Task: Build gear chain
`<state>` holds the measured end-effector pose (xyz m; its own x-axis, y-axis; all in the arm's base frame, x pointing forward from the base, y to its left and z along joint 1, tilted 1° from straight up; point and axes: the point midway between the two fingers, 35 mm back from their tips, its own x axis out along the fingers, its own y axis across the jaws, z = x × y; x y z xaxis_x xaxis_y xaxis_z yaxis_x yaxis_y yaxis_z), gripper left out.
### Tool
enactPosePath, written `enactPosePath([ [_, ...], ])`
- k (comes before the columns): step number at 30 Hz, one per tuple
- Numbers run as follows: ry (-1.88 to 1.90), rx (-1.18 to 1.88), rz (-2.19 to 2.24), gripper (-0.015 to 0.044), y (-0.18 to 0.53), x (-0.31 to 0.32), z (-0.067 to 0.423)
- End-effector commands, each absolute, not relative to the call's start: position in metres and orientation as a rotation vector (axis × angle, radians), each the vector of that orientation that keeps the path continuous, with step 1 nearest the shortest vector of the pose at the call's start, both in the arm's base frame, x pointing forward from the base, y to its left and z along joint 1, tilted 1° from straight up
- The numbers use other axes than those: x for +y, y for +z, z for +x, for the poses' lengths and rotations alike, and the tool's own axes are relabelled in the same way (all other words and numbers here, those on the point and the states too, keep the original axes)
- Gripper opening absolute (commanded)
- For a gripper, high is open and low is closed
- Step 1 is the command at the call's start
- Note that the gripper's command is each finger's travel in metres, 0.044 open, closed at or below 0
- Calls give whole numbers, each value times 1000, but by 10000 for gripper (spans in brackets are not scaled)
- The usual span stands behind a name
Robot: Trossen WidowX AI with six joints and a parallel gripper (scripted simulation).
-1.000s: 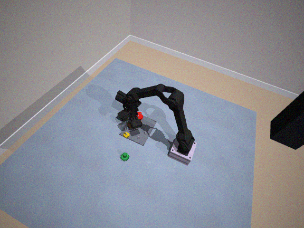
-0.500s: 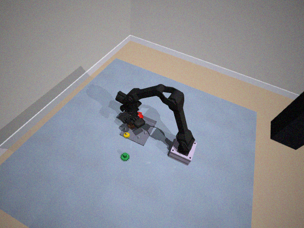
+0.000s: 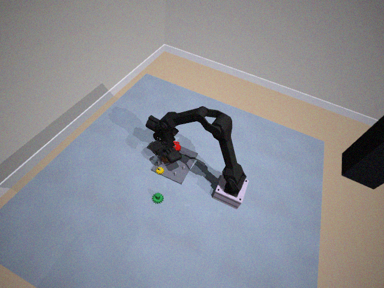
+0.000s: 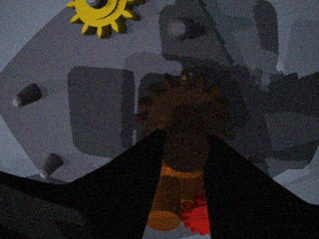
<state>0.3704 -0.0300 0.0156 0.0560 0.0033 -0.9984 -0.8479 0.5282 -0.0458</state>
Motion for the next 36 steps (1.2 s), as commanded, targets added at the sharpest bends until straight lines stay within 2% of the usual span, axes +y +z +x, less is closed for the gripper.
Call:
enactPosePath([
  [1,741,1380,-778,79,18,-30,370],
  [4,744,1379,-781,140,20,-30,370],
  [17,743,1379,-781,140,64,-30,368],
  [28,238,1497,-233,429,57,54,355],
  [36,-153,1512,191,440,56,112,331],
])
